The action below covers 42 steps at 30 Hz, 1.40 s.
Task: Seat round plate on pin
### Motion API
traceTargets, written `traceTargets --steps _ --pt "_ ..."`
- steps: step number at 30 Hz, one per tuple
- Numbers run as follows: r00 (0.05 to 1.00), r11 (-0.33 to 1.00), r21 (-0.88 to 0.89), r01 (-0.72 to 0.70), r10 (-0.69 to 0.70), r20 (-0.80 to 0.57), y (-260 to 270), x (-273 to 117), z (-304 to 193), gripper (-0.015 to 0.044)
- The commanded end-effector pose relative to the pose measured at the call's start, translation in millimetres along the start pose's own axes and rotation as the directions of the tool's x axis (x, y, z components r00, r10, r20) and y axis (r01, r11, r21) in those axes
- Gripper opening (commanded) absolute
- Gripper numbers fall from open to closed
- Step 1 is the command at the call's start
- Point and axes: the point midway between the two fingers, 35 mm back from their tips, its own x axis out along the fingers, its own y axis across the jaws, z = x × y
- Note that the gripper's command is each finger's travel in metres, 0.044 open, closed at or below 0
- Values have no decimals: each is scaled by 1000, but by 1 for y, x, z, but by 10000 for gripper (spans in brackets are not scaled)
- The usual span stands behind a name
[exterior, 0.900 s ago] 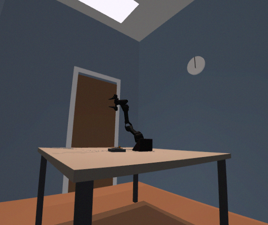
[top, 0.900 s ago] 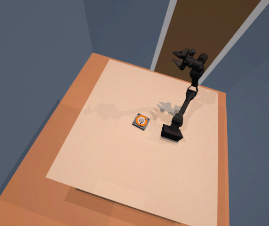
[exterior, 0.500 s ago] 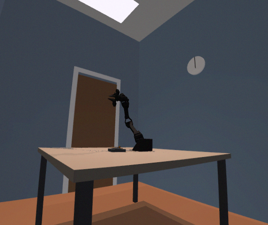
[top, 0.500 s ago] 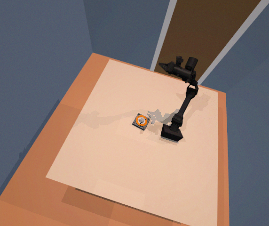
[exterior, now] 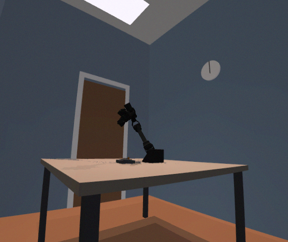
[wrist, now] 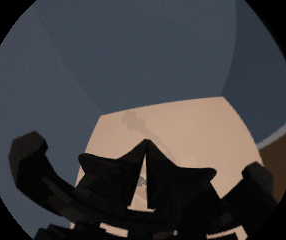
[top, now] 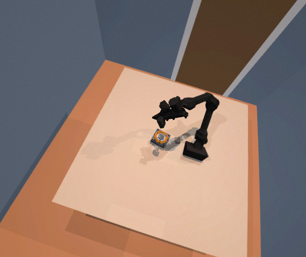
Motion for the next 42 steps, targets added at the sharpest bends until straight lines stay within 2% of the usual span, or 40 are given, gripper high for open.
traceTargets --steps 1,5,7,9,11,17,28,42 --pt "968 996 -87 34 -55 -246 -2 34 -69 0" --pt "843 979 -186 79 -165 -512 -19 53 -147 0" --pt "795 973 -212 92 -199 -573 -24 54 -165 0" --pt "650 952 -279 124 -290 -702 -42 51 -208 0" --pt "582 942 -308 137 -328 -744 -49 48 -223 0" --pt "582 942 -307 137 -328 -744 -46 54 -221 0" --pt "583 941 -308 139 -329 -743 -61 82 -255 0" --pt "583 941 -308 139 -329 -743 -58 93 -249 0"
